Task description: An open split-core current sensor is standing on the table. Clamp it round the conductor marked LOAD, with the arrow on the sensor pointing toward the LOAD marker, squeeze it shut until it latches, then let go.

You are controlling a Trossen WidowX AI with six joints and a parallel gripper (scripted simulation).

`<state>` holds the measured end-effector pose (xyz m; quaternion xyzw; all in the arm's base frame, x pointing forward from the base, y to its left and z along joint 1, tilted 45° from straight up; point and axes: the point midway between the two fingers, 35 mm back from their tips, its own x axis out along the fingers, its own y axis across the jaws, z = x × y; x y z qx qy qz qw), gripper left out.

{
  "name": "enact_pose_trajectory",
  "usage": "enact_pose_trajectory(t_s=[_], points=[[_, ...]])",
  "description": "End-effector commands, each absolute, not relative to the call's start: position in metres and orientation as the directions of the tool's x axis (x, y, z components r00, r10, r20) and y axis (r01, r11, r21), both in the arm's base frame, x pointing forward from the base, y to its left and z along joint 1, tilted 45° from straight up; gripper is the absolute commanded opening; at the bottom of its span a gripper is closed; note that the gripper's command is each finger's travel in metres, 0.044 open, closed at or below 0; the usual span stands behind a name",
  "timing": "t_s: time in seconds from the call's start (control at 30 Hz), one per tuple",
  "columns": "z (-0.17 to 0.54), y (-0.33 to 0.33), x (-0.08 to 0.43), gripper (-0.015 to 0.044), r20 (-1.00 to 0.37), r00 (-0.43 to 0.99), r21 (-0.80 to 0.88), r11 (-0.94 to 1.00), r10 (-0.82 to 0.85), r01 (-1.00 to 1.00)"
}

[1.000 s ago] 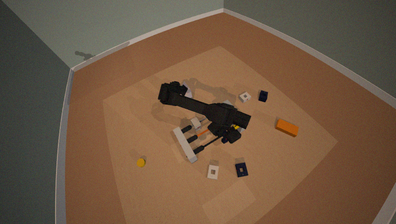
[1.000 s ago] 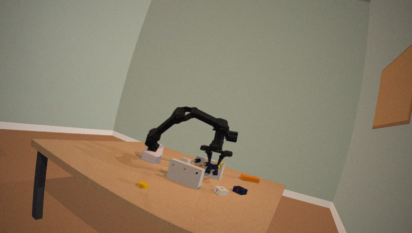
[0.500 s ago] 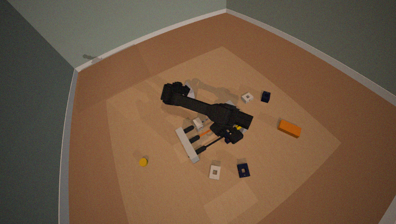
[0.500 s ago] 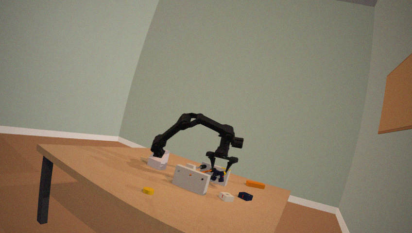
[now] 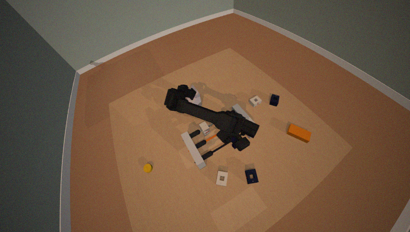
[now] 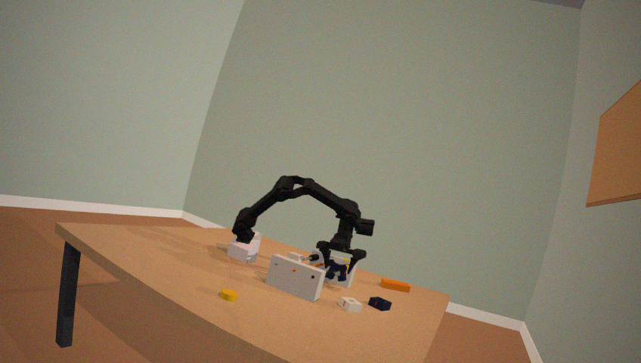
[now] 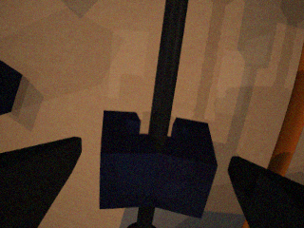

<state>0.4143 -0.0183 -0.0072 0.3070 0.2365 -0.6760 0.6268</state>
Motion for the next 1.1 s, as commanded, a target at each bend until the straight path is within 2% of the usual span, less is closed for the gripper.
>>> enact_pose_trajectory(t_s=[0.0,0.63,1.07], points=[[-0.009,-0.02,0.415,0.044,-0.71,-0.017,0.07,-0.094,-0.704,0.993],[-0.028,-0.039,0.414,0.044,-0.709,-0.017,0.07,-0.094,-0.705,0.993],[-0.026,-0.037,0.415,0.0353,-0.711,-0.016,0.074,-0.097,-0.703,0.993]])
